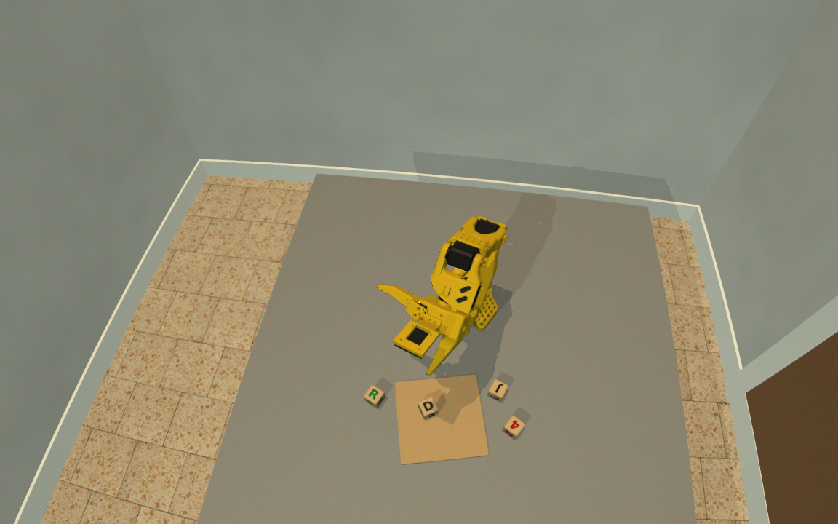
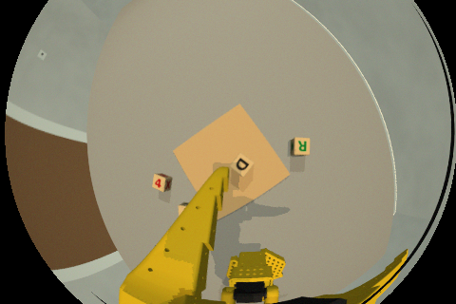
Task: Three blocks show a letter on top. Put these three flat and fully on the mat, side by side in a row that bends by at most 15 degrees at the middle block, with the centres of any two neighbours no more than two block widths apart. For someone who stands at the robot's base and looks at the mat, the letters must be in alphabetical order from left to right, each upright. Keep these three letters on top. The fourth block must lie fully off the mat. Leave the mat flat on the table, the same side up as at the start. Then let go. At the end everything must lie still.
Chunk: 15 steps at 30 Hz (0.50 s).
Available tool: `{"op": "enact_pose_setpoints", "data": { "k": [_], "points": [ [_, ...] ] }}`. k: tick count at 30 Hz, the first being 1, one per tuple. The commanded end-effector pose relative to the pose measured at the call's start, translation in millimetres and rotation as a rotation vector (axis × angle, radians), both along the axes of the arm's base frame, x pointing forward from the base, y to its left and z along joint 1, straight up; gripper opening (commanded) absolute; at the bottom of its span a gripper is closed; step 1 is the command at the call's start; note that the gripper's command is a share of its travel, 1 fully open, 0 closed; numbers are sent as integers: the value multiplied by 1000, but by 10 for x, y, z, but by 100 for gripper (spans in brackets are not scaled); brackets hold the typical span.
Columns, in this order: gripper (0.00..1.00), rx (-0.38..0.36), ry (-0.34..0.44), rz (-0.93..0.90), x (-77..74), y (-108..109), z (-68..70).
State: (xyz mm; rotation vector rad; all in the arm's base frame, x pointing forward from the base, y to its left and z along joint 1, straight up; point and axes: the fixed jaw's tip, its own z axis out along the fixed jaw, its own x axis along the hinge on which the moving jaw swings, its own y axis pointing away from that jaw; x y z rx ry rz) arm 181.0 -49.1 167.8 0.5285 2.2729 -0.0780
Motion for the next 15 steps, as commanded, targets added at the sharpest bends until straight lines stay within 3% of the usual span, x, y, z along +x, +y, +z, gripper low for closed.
{"op": "enact_pose_setpoints", "data": {
  "k": [1, 9, 15],
  "points": [
    [100, -13, -21, 17, 2, 19, 58],
    [100, -19, 74, 105, -70, 143, -57],
    [100, -20, 88, 118, -82, 160, -74]
  ]
}}
